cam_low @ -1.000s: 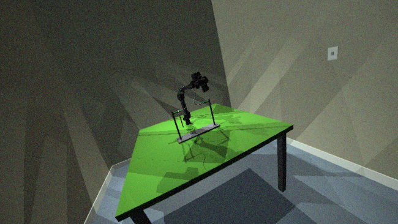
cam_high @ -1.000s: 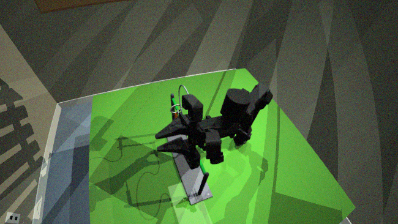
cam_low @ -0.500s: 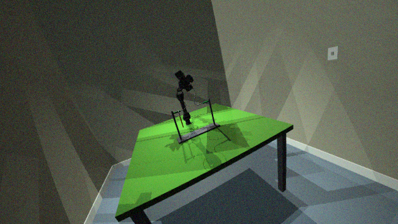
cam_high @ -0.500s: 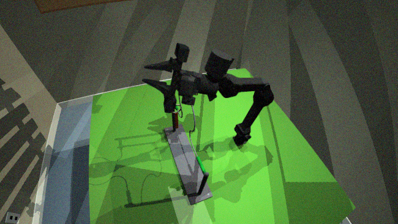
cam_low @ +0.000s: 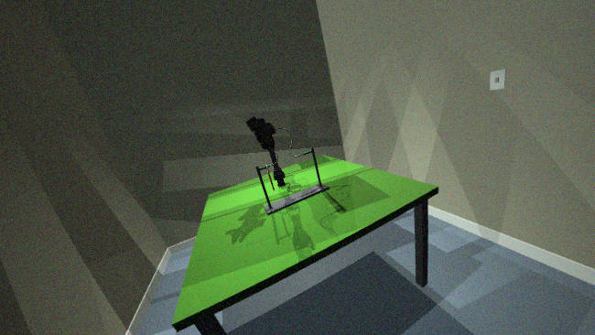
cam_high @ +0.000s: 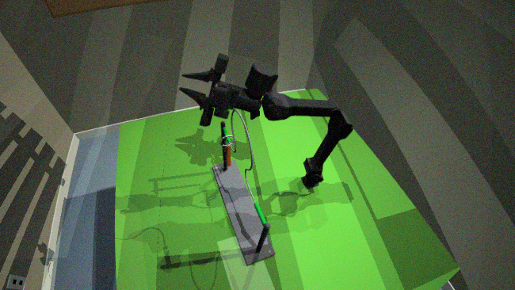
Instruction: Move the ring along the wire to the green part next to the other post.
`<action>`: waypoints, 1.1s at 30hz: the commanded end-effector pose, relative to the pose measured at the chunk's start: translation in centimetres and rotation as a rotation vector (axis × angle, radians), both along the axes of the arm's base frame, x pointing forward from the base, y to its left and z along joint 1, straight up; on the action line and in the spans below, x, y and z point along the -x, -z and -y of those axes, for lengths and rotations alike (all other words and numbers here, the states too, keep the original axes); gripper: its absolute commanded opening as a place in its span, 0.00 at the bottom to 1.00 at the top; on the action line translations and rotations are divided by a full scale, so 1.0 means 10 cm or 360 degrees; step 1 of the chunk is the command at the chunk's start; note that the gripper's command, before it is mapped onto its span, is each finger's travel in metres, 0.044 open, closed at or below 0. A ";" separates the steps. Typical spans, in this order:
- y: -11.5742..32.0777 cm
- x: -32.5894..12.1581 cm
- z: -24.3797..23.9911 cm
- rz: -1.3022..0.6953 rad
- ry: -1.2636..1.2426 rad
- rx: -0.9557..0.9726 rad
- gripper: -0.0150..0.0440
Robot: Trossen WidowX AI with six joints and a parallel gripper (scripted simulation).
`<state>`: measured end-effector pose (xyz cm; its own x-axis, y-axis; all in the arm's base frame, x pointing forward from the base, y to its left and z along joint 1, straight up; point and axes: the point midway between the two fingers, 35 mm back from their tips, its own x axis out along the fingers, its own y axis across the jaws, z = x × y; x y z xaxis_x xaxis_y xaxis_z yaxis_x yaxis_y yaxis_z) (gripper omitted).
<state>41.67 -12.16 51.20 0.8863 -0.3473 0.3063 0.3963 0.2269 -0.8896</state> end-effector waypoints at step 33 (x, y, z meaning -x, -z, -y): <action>3.13 0.94 1.41 -0.0158 -0.0281 -0.0867 0.53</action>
<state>33.21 -27.23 21.86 0.9491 -0.3101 0.0550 0.2574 0.6634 -0.7026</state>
